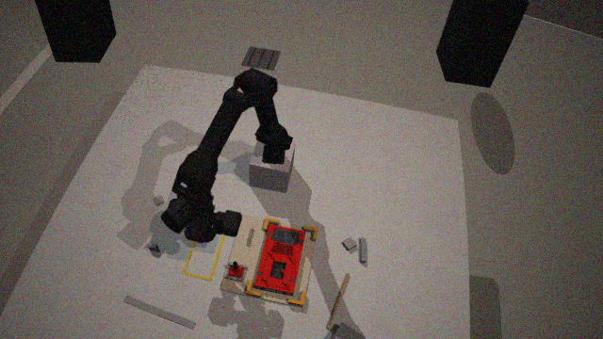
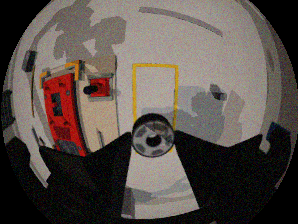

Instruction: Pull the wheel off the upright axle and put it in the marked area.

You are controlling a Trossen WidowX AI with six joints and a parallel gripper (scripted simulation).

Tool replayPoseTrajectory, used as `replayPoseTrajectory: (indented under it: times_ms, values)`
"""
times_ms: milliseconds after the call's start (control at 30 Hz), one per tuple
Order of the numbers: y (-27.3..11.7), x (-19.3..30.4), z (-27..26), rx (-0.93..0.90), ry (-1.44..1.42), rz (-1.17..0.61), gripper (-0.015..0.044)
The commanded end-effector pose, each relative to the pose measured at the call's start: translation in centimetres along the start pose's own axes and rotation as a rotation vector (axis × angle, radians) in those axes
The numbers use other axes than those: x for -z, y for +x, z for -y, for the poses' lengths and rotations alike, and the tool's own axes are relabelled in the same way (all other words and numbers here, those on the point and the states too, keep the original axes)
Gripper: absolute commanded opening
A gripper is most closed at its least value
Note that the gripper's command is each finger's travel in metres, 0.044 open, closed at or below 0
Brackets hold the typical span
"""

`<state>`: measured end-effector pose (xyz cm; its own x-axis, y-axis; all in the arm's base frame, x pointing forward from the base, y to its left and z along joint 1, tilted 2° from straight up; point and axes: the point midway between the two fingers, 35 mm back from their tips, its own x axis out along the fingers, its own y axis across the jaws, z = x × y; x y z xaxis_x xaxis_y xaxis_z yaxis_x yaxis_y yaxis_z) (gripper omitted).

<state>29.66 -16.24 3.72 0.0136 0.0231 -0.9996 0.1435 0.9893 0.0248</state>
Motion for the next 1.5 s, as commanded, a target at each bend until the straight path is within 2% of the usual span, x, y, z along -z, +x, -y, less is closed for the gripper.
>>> replayPoseTrajectory:
  times_ms: [0, 500, 967, 1167, 1467]
  values:
    - [-0.2, 0.9, 1.2, 0.006, -0.003, 0.002, 0.0]
    - [2.1, 1.2, 1.7, 0.006, -0.003, 0.002, 0.0]
    - [9.8, 1.2, 1.7, 0.006, -0.003, 0.002, 0.0]
    - [10.2, 1.3, 1.7, 0.006, -0.003, 0.002, 0.0]
    - [9.8, 1.2, 1.7, 0.005, -0.002, 0.004, 0.0236]
